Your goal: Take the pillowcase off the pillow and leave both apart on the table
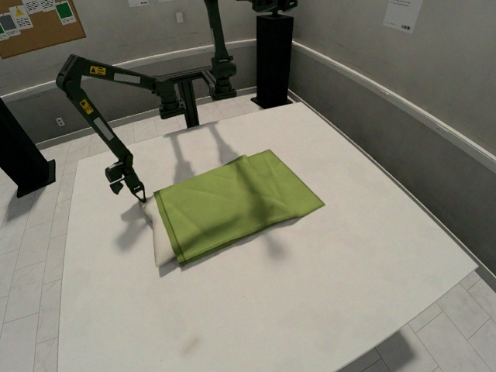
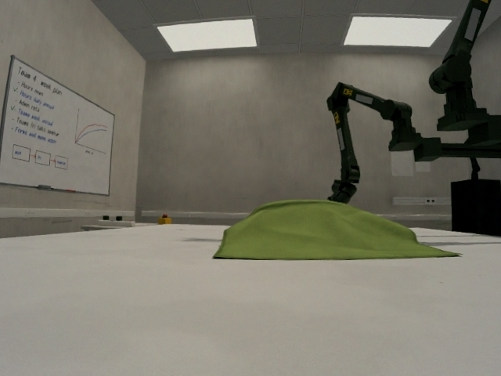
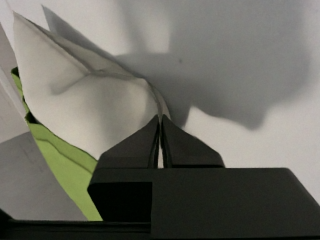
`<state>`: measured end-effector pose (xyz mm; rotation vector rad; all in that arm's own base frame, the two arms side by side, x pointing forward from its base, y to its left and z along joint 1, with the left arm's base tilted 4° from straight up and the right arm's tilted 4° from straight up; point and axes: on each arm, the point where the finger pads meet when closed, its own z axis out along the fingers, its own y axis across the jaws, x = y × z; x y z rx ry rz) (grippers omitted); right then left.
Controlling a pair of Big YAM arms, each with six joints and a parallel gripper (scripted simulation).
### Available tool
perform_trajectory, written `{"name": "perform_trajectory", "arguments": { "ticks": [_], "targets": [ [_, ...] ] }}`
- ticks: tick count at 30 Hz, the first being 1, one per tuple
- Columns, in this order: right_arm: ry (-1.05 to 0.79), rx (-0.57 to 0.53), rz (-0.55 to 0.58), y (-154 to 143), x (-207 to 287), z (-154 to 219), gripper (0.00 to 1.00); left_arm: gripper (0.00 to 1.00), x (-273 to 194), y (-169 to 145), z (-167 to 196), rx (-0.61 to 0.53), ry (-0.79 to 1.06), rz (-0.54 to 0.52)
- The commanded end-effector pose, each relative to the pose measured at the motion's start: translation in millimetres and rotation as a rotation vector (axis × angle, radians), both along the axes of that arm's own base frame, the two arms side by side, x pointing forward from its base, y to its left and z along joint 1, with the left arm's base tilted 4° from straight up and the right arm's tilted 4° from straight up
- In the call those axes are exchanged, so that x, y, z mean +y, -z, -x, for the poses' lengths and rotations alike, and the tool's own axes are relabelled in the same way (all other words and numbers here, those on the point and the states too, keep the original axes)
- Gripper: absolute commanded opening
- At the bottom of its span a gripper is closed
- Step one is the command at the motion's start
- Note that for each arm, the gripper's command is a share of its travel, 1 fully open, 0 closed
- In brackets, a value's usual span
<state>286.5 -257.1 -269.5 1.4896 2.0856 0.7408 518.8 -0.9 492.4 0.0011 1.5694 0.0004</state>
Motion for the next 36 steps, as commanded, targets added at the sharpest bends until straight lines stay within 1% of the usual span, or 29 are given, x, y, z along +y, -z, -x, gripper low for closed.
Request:
{"name": "perform_trajectory", "arguments": {
  "ticks": [1,12,13,16,17,21,25,27,28,31,33,34,36],
  "targets": [
    [-0.003,0.022,-0.039,7,18,6,0.02,0.6,3,-41,-5,-0.054,-0.004,0.0],
    [-0.004,0.025,-0.045,8,21,7,0.02,0.6,3,-41,-5,-0.054,-0.004,0.0],
    [-0.004,0.024,-0.044,8,21,7,0.02,0.6,10,30,-12,0.065,-0.016,-0.014],
    [-0.004,0.024,-0.043,8,21,7,0.02,0.6,11,32,-13,0.067,-0.018,-0.017],
    [-0.004,0.024,-0.043,8,21,7,0.02,0.6,14,21,-16,0.042,-0.025,-0.022],
    [-0.004,0.024,-0.043,8,20,7,0.02,0.6,27,54,-26,0.085,-0.041,-0.043],
    [-0.005,0.024,-0.043,8,20,7,0.02,0.6,50,96,-39,0.158,-0.072,-0.07],
    [-0.005,0.024,-0.043,8,20,7,0.02,0.6,61,105,-45,0.172,-0.083,-0.083],
    [-0.005,0.024,-0.043,8,20,7,0.02,0.6,67,122,-47,0.202,-0.09,-0.087],
    [-0.005,0.024,-0.043,8,20,7,0.02,0.6,86,160,-52,0.267,-0.11,-0.097],
    [-0.005,0.024,-0.043,8,20,7,0.02,0.6,86,160,-52,0.267,-0.11,-0.097],
    [-0.005,0.024,-0.043,8,20,7,0.02,0.6,90,152,-60,0.254,-0.114,-0.104],
    [-0.005,0.024,-0.043,8,20,7,0.02,0.6,102,195,-55,0.327,-0.125,-0.101]
  ]
}}
